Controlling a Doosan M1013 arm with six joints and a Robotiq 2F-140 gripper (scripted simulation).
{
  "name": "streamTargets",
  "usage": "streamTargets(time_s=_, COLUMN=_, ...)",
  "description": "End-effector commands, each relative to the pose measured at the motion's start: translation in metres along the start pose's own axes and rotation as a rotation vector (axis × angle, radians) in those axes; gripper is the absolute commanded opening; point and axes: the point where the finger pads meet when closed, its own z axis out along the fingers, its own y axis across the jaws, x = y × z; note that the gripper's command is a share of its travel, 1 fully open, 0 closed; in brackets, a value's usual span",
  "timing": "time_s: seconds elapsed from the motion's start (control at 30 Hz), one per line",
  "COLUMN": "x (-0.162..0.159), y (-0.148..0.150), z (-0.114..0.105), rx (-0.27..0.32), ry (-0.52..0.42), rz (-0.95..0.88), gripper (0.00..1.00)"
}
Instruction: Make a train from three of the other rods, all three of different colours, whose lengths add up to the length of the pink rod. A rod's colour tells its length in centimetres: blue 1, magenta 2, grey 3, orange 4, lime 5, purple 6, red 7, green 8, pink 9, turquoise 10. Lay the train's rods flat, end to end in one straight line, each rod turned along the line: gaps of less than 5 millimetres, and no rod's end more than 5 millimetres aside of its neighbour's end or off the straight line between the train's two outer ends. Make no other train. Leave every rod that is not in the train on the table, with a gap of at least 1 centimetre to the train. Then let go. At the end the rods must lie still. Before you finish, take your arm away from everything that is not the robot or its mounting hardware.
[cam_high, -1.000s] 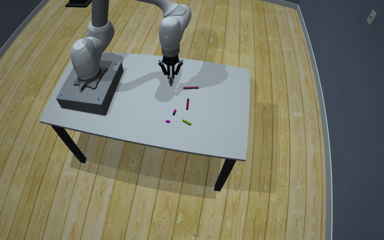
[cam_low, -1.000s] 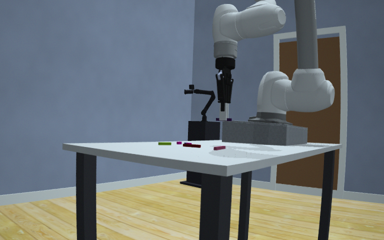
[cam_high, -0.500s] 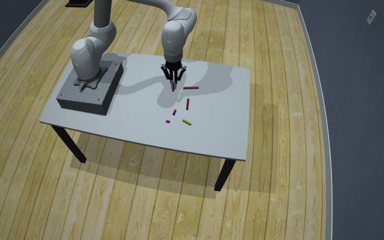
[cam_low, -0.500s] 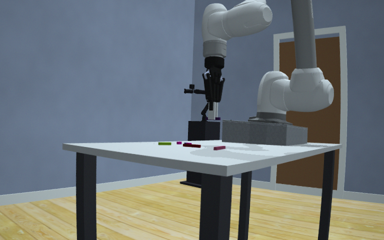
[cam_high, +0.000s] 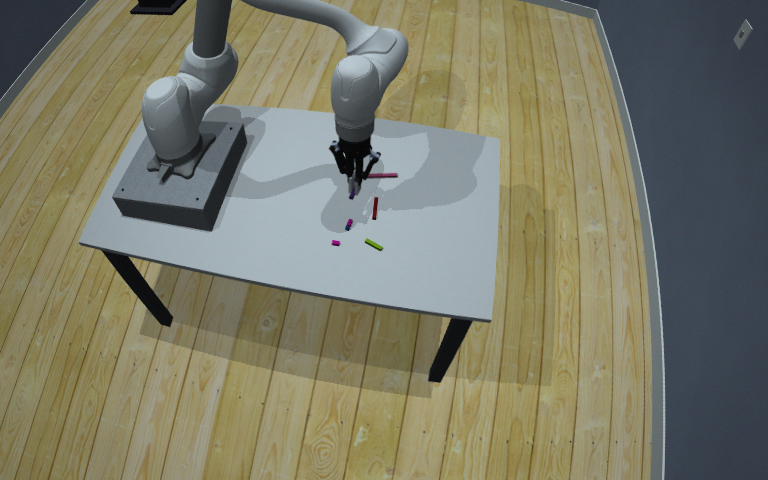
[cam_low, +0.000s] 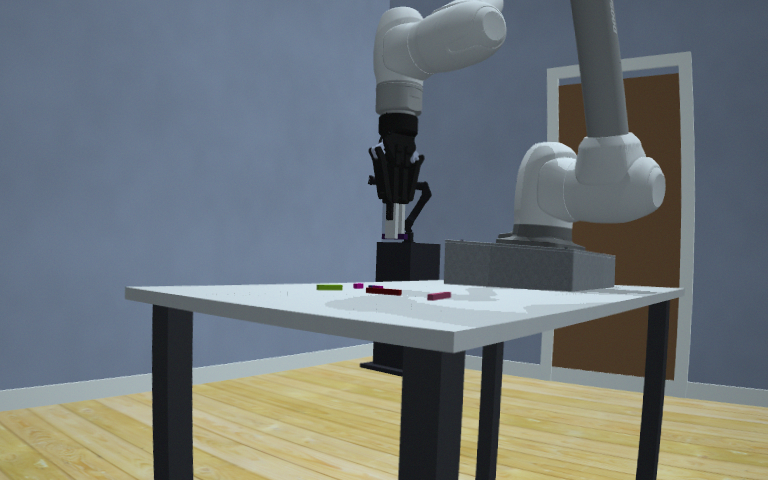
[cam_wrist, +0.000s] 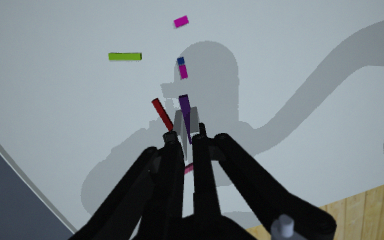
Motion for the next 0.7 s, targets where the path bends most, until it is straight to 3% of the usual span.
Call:
streamTargets(time_s=0.0, x=0.000, y=0.000, z=0.000, rx=0.000, ry=0.000, rz=0.000, gripper=0.03)
streamTargets(time_s=0.27, x=0.000, y=0.000, z=0.005, rx=0.000, ry=0.000, rz=0.000, gripper=0.03)
streamTargets(time_s=0.67, x=0.000, y=0.000, z=0.041, rx=0.000, ry=0.000, rz=0.000, gripper=0.03)
